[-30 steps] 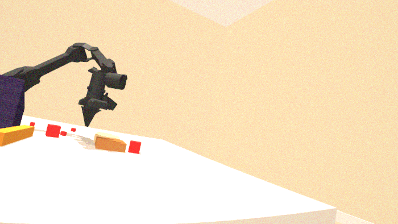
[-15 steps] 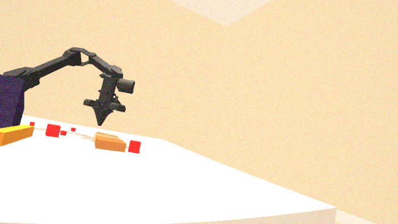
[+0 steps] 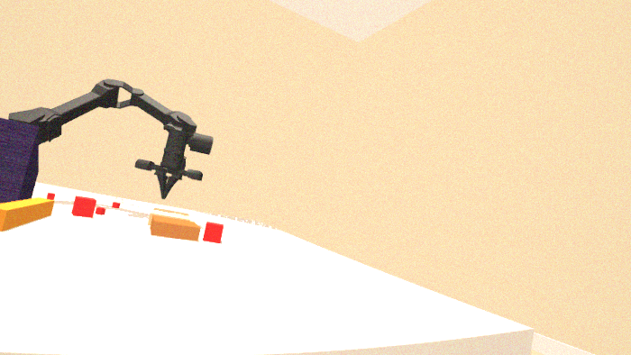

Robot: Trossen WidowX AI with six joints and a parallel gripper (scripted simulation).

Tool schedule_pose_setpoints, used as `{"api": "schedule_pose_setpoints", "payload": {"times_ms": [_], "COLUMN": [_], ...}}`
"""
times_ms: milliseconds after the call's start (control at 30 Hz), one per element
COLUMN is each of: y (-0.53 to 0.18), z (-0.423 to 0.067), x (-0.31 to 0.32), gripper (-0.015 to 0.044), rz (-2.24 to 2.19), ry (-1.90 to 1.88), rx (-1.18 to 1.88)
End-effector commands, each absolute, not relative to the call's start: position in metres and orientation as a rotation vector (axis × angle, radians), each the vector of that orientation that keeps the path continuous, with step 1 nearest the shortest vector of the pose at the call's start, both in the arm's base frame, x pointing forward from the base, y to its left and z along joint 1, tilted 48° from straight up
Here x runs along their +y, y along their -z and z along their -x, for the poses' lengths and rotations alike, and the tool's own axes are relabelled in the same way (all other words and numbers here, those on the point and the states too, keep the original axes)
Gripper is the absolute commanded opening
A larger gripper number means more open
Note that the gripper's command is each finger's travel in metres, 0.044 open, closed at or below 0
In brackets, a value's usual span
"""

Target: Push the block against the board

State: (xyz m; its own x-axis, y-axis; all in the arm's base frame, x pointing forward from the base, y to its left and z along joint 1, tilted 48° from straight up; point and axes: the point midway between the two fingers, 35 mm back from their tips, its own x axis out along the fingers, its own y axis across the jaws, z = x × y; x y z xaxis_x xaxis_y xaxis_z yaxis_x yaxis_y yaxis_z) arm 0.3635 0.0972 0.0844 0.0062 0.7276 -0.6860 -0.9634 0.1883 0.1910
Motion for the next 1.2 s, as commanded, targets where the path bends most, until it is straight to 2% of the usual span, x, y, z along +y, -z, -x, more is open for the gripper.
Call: {"api": "schedule_pose_setpoints", "payload": {"times_ms": [0,200,400,1167], "y": [-0.105,-0.118,-0.082,-0.060], "z": [-0.363,-0.361,-0.361,-0.362], "x": [0.115,0.127,0.168,0.149], "gripper": [0.0000,0.0000,0.0000,0.0000], "rz": [0.466,0.524,0.522,0.525], "ry": [-1.428,-1.466,-1.466,-1.465], "rx": [0.682,0.618,0.615,0.618]}}
